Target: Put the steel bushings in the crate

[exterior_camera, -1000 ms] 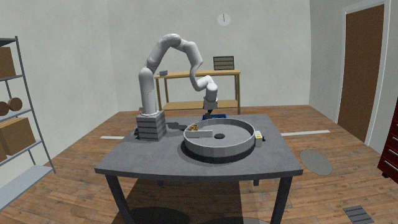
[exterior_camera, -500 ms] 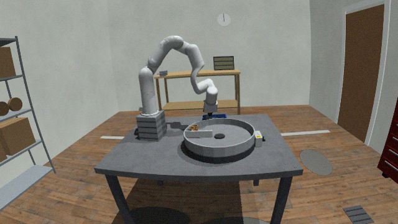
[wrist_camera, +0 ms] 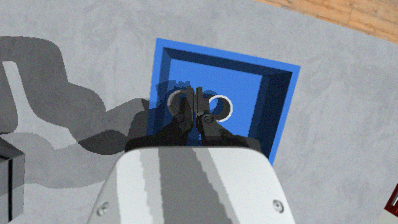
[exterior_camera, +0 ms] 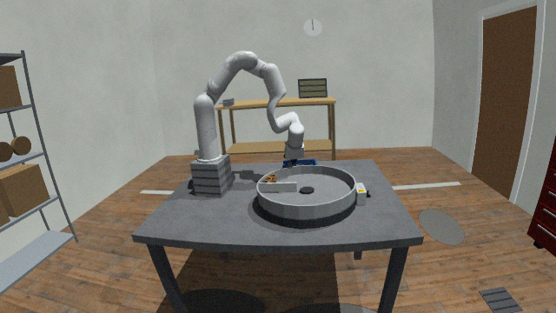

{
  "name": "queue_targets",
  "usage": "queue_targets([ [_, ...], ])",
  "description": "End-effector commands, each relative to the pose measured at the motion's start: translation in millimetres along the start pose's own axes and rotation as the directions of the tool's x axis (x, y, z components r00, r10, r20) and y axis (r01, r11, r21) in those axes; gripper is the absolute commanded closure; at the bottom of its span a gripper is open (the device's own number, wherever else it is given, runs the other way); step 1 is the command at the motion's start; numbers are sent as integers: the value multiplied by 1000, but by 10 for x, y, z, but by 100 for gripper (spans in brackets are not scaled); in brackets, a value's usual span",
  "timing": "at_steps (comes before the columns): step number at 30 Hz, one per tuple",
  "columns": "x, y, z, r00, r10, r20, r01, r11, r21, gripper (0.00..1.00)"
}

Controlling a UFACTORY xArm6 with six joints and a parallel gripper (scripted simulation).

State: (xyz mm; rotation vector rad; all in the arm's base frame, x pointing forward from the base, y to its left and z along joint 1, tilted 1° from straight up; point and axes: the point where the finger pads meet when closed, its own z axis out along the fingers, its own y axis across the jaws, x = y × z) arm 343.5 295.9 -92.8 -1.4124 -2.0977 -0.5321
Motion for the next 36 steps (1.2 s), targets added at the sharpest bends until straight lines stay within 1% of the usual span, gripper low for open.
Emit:
queue_targets([
  [1, 7, 14, -5, 1000, -2, 0, 2, 1000, -3, 100],
  [36, -29, 16, 37, 1000, -2, 0, 2, 1000, -3, 100],
])
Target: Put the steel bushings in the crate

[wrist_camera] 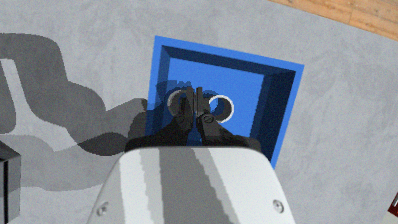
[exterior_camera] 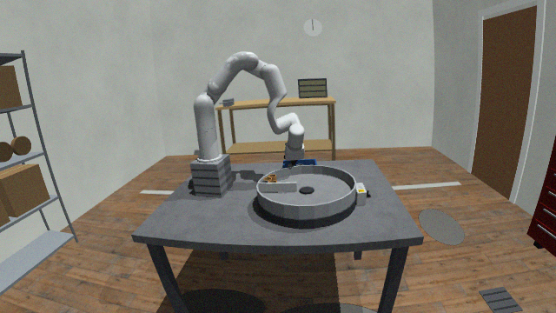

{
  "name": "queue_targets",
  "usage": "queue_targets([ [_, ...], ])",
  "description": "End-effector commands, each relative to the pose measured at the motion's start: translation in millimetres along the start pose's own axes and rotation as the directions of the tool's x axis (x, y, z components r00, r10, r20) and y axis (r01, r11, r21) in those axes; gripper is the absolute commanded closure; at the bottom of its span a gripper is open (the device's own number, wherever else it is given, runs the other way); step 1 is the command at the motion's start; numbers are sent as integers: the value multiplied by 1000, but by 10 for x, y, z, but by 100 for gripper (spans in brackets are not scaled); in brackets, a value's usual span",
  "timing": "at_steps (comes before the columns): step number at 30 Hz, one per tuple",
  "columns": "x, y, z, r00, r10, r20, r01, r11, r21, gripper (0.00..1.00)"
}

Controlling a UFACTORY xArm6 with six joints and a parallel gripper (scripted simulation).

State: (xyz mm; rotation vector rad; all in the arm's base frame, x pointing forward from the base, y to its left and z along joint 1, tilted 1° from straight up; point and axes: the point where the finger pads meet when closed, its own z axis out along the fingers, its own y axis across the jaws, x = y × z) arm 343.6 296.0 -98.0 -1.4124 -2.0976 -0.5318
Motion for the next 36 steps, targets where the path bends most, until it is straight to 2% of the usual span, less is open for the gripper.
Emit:
queue_targets([
  [1, 4, 16, -2, 1000, -2, 0, 2, 1000, -3, 100],
  [16, 3, 16, -1, 1000, -2, 0, 2, 1000, -3, 100],
  [17, 3, 16, -1, 1000, -2, 0, 2, 1000, -3, 89],
  [36, 3, 16, -1, 1000, -2, 0, 2, 1000, -3, 89],
])
